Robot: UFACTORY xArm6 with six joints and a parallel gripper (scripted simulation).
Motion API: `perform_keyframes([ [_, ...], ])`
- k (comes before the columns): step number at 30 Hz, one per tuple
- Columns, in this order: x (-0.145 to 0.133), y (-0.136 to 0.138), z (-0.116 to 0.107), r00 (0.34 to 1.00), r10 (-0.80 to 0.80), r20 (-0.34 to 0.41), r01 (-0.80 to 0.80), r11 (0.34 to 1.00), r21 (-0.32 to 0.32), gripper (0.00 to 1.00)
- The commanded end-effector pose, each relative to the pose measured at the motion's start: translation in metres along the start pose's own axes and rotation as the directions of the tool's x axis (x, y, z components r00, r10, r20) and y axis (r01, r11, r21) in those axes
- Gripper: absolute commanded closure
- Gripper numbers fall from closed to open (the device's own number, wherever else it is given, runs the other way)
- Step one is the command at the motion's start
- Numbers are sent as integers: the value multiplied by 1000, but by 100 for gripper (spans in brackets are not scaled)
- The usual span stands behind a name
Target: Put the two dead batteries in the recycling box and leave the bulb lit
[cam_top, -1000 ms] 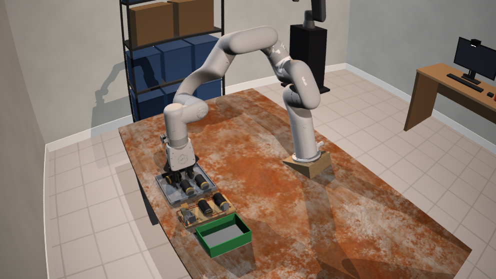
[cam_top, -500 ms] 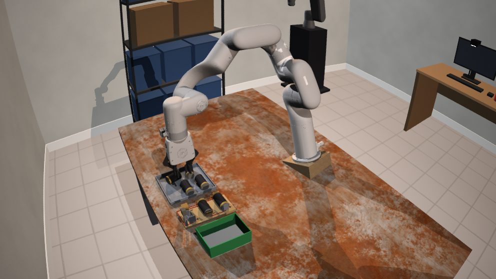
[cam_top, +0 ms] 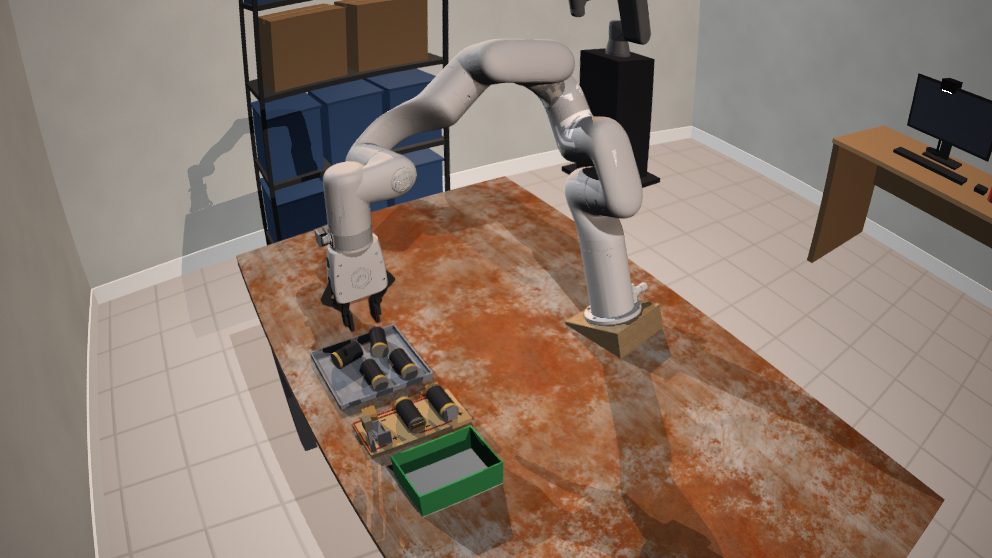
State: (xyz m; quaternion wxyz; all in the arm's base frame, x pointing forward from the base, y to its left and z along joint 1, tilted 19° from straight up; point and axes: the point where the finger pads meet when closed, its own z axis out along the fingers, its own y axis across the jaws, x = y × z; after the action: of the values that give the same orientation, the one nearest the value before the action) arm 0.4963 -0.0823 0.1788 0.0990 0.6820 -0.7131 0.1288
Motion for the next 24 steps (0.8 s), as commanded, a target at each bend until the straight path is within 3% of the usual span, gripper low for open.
perform_keyframes([
  [1, 35, 21, -4, 1000, 2, 0, -2, 1000, 4, 49],
  [8, 83, 53, -4, 1000, 2, 0, -2, 1000, 4, 49],
  [16, 86, 54, -4, 1000, 23, 0, -23, 1000, 4, 49],
  [24, 86, 54, -4, 975, 222, 0, -222, 975, 4, 49],
])
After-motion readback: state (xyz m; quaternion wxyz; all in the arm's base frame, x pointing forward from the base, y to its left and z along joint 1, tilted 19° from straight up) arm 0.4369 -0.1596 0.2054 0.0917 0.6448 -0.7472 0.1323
